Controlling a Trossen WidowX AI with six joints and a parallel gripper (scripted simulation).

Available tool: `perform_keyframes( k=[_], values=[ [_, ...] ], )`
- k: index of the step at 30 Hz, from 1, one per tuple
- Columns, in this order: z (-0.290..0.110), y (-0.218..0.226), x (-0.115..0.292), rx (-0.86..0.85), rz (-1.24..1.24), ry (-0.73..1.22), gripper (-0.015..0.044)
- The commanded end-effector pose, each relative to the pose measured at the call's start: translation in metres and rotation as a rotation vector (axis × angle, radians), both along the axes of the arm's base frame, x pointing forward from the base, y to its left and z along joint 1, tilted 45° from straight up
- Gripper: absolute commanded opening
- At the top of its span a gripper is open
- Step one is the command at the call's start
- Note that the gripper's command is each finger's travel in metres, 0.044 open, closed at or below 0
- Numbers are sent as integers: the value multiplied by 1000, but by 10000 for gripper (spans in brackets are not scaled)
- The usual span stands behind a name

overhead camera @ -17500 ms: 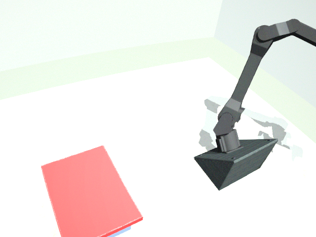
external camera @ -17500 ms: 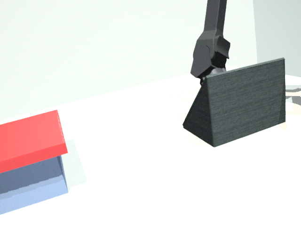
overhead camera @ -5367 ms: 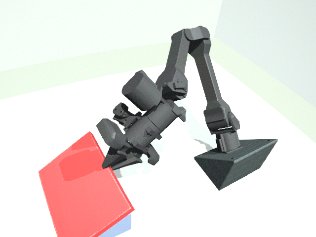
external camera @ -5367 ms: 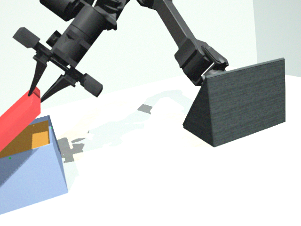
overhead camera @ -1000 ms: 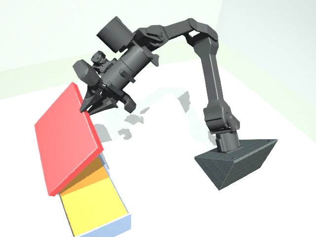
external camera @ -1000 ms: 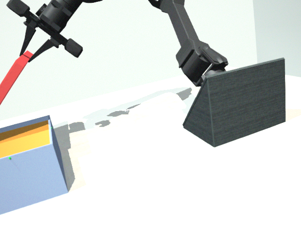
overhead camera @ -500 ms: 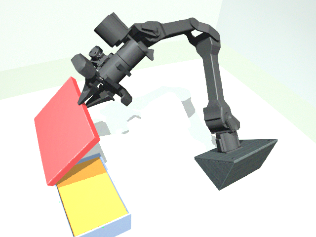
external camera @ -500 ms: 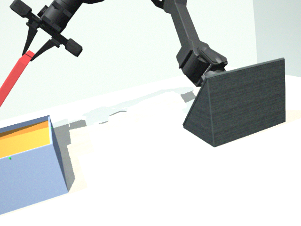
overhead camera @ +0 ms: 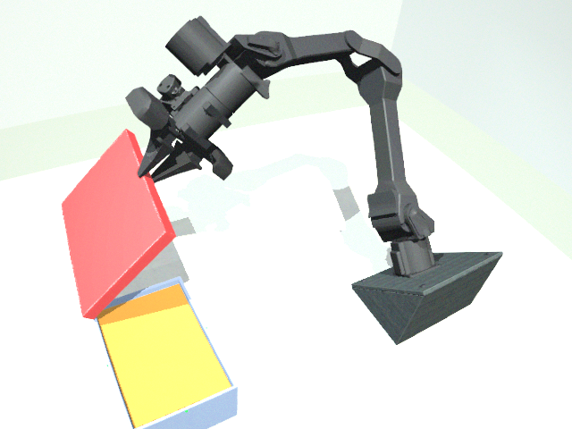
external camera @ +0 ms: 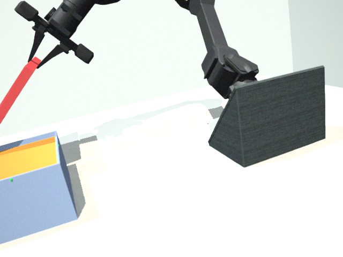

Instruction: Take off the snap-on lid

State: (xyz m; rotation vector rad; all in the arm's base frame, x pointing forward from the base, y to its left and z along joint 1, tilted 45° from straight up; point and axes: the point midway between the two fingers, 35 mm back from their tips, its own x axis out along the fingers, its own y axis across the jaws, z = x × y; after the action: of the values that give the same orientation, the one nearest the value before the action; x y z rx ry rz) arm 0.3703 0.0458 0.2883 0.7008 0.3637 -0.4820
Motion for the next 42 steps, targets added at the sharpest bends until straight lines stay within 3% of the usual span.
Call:
perform_keyframes(
  k=[1, 42],
  values=[
    [12, -3, 0, 9, 12, -15, 0],
    [67, -58, 2, 6, 12, -18, 0]
  ],
)
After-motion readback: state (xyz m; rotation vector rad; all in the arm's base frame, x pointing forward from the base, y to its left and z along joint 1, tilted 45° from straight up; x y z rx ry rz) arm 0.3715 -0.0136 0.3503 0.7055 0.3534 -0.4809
